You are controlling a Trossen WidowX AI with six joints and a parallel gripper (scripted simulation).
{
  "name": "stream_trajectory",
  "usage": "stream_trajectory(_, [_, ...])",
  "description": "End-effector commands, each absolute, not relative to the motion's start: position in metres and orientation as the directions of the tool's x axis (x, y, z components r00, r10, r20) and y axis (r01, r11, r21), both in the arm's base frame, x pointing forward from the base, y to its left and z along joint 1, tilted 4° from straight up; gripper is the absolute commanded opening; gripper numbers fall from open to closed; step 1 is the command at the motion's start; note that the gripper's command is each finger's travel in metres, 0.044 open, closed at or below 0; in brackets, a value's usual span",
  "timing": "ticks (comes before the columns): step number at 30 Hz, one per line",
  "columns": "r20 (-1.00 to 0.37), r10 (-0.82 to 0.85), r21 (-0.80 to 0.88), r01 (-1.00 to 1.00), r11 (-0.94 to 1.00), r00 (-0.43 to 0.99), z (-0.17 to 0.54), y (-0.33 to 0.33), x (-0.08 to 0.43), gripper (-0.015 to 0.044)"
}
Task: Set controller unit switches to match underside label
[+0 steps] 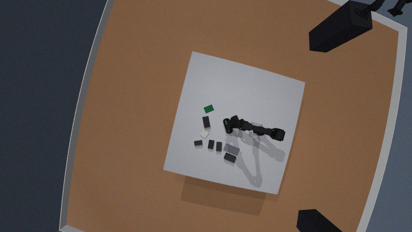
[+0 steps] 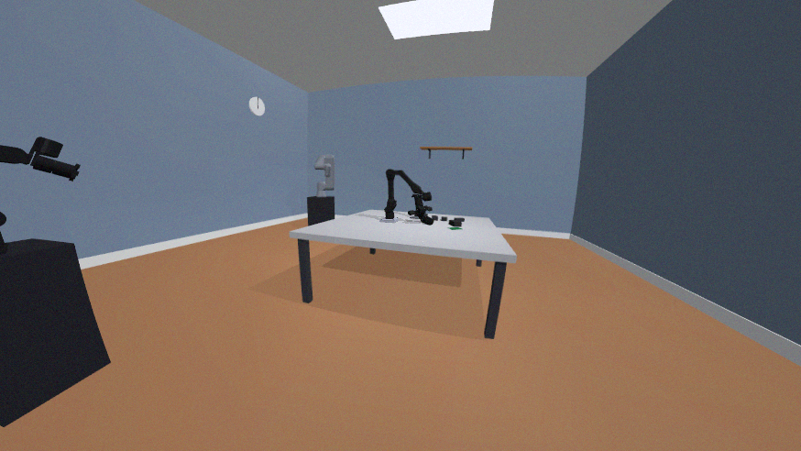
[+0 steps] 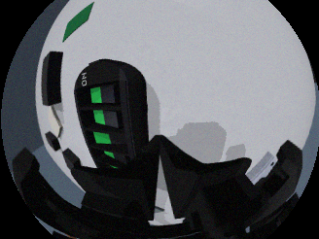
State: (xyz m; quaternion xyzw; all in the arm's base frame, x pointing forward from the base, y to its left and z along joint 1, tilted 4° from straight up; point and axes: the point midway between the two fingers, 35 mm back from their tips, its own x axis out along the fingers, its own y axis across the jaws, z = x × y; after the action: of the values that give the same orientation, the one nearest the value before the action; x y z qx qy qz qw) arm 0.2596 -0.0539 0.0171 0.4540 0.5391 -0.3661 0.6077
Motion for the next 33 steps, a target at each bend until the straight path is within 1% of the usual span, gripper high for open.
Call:
stream_trajectory(1, [-0.988,0.049,0.157,0.933,0.324,0.149,0.01,-0.053,0.258,0.0])
stream_trajectory(22, [-0.988,0.05,0.157,0.933,0.324,0.149,0.01,-0.051,0.265,0.0])
stream_trajectory(33, [-0.987,0.05,0.159,0.933,0.324,0.15,0.009,-0.047,0.278,0.0])
